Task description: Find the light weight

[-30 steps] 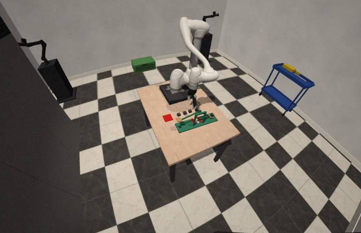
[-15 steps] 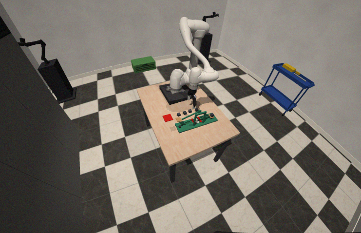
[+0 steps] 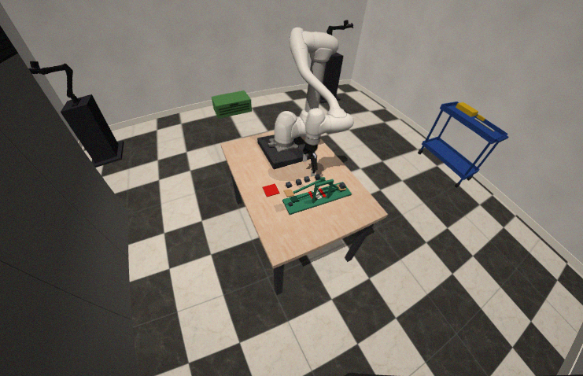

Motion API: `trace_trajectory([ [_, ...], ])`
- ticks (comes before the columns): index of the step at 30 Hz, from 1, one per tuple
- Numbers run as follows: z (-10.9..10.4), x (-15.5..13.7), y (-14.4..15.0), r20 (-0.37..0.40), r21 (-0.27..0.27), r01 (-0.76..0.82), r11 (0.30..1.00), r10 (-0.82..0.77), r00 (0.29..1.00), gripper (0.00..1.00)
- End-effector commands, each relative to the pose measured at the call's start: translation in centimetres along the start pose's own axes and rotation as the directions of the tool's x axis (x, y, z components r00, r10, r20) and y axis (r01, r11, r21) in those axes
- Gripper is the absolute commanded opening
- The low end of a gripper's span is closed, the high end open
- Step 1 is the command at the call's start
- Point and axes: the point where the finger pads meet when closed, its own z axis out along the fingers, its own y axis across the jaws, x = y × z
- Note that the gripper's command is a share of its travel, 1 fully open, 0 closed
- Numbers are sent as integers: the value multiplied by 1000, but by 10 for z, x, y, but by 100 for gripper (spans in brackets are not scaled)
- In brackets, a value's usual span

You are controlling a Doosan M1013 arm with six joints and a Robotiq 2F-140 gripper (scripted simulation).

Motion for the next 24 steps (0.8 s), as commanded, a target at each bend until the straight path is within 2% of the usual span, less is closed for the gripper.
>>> trace_trajectory([
  [1,-2,4,-2,-4,2,-6,1000,6,1000,100],
  [12,-2,4,-2,-4,2,-5,1000,5,1000,100],
  [14,-1,17,-5,-4,2,3,1000,-3,1000,100],
  [16,0,42,-10,-5,2,20,1000,-20,1000,100],
  [18,0,42,-10,-5,2,20,1000,-20,1000,100],
  [20,2,63,-14,-4,2,33,999,-33,999,100],
  [22,2,68,-14,-4,2,36,999,-36,999,100],
  [23,2,68,-14,-4,2,36,999,-36,999,35],
  [24,2,68,-14,-4,2,36,999,-36,999,35],
])
